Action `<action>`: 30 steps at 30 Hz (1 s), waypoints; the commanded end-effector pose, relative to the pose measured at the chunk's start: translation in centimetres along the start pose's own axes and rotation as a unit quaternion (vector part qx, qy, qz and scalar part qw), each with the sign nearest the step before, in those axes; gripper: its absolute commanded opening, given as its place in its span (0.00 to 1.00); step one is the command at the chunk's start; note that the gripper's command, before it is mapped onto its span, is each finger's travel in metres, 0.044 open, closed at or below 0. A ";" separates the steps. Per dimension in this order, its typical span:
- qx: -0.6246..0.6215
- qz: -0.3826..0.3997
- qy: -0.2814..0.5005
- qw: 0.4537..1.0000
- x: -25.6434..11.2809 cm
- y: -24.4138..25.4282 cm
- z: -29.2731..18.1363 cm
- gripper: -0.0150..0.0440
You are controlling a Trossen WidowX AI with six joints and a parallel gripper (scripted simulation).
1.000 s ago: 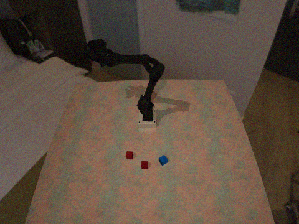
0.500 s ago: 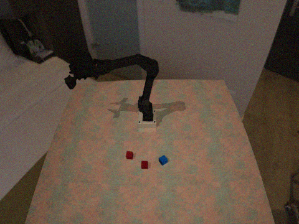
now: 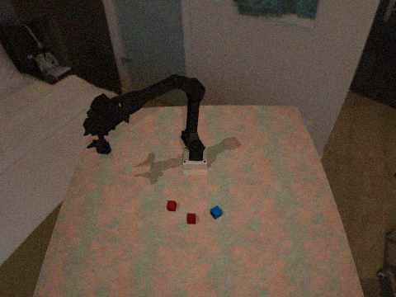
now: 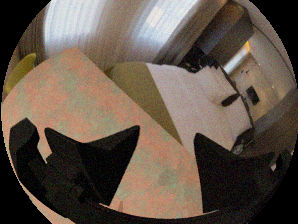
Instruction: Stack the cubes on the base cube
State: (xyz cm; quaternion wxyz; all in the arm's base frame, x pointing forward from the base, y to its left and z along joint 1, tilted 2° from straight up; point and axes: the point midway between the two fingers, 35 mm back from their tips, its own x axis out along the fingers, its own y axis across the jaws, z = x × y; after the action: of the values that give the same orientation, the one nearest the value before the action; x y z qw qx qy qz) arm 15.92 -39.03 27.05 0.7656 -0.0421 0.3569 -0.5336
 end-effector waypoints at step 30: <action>-0.653 0.413 -0.032 0.634 -13.0 31.3 -7.0 0.70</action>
State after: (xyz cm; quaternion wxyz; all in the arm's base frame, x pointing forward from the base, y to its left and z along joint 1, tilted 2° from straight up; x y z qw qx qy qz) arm 33.80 -15.54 15.48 0.7217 -0.3656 0.5718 0.1358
